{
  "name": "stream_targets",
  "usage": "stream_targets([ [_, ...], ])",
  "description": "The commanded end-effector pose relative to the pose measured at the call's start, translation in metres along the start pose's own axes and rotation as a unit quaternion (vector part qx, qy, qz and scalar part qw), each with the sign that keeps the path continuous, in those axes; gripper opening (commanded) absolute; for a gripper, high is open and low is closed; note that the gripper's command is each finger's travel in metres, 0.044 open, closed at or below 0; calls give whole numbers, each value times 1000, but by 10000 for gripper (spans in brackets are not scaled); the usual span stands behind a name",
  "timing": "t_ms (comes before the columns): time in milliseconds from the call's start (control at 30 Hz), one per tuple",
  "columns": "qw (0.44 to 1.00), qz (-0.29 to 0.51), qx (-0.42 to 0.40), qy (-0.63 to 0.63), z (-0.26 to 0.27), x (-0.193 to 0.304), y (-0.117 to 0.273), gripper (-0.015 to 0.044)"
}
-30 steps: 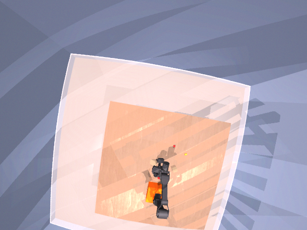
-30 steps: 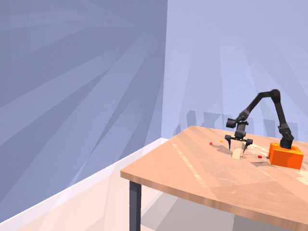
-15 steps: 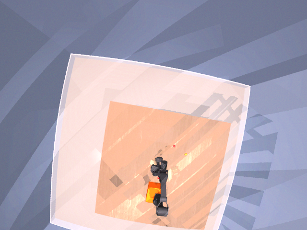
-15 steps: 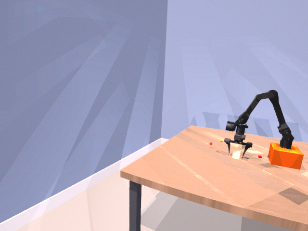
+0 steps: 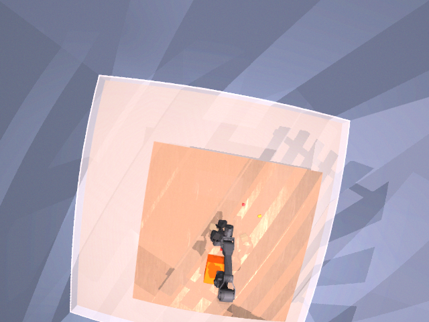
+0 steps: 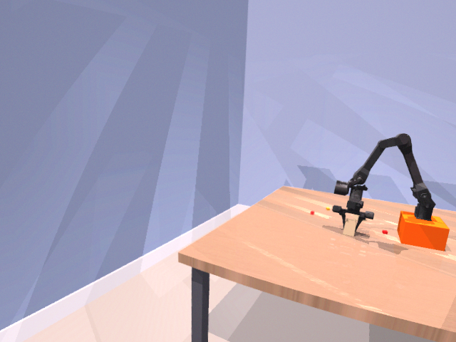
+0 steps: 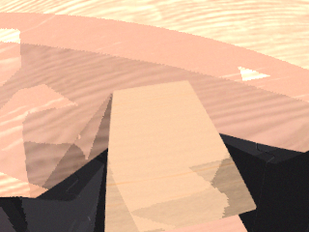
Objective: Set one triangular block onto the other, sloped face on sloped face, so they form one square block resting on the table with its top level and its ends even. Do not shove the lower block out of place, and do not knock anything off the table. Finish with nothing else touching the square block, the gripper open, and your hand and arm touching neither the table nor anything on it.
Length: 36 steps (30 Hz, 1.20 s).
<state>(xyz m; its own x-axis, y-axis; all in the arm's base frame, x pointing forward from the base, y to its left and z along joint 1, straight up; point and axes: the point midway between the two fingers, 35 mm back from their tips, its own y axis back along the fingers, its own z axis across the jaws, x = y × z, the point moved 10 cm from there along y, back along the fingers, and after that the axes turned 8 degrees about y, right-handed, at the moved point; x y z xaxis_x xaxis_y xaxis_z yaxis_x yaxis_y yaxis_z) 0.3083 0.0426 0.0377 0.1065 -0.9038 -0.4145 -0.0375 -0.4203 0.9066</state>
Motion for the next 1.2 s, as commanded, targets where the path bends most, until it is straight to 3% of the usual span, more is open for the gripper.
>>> stream_targets([
  [0,1000,-1,0,-2,0,0,-1,150],
  [200,1000,0,0,0,0,-1,3,0],
  [1167,1000,0,0,0,0,-1,3,0],
])
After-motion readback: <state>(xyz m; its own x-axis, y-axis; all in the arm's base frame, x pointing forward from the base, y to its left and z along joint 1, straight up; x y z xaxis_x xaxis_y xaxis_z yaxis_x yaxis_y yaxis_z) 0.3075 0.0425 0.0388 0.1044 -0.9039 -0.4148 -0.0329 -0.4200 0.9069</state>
